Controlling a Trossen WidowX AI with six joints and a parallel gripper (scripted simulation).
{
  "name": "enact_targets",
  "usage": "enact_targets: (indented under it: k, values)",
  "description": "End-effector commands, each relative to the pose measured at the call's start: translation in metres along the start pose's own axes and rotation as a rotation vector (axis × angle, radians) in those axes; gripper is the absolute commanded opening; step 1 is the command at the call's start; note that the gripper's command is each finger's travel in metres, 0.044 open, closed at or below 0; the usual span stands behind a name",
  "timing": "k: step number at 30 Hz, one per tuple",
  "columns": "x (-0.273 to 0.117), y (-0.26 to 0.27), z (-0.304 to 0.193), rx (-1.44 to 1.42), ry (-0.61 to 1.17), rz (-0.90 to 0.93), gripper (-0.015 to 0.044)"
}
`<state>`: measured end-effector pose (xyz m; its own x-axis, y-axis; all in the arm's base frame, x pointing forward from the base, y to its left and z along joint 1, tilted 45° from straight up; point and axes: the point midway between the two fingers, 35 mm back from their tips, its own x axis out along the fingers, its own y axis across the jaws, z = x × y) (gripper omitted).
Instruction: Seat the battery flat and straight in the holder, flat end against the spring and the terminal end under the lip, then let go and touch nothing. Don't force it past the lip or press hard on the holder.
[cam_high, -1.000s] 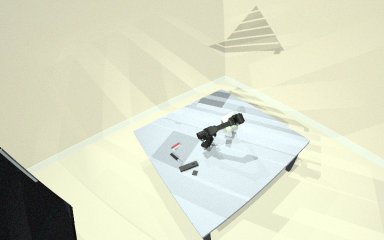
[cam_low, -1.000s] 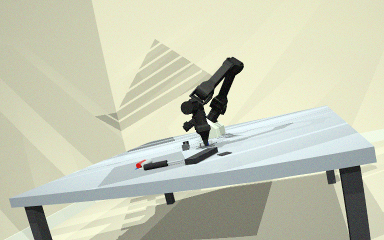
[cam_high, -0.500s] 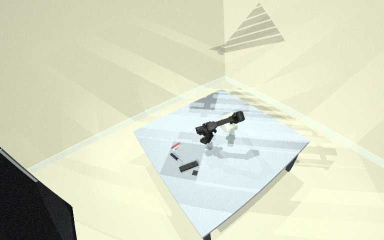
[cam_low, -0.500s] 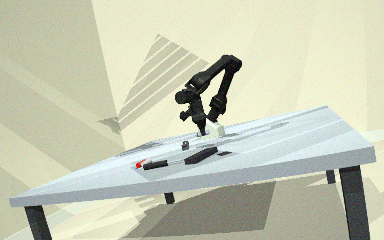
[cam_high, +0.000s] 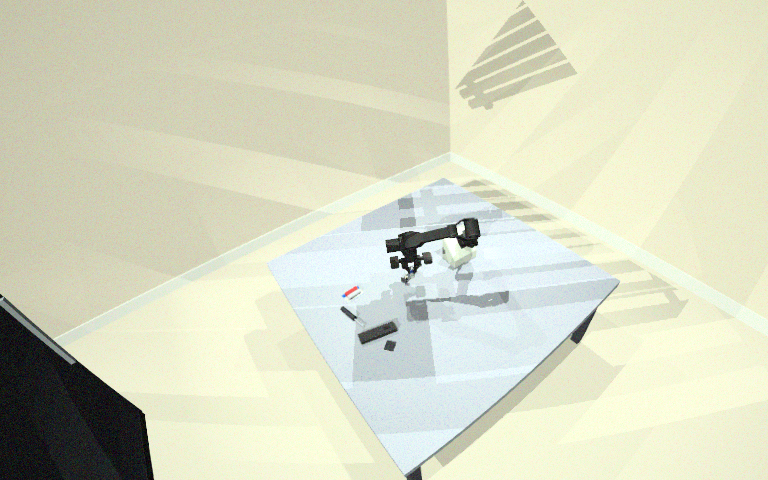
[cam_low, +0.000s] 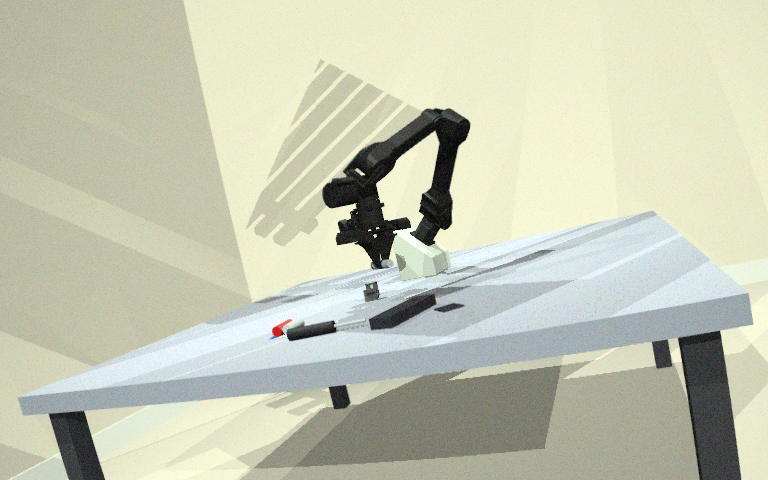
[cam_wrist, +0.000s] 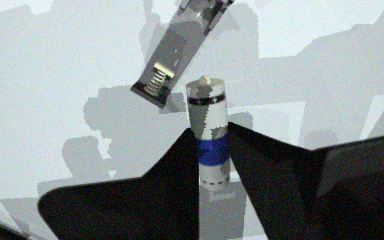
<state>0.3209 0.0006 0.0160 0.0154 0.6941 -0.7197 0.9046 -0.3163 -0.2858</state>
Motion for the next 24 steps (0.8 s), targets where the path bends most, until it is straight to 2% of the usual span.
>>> enact_targets:
  k: [1, 9, 19, 24]
  values:
    - [-0.004, 0.005, 0.020, 0.278, -0.005, -0.001, 0.0061]
    - [-0.011, 0.009, 0.052, 0.735, -0.005, 0.000, 0.0061]
    - [-0.010, 0.009, 0.052, 0.733, -0.007, -0.002, 0.0061]
    - [0.008, 0.008, 0.053, 0.732, -0.113, -0.047, 0.0061]
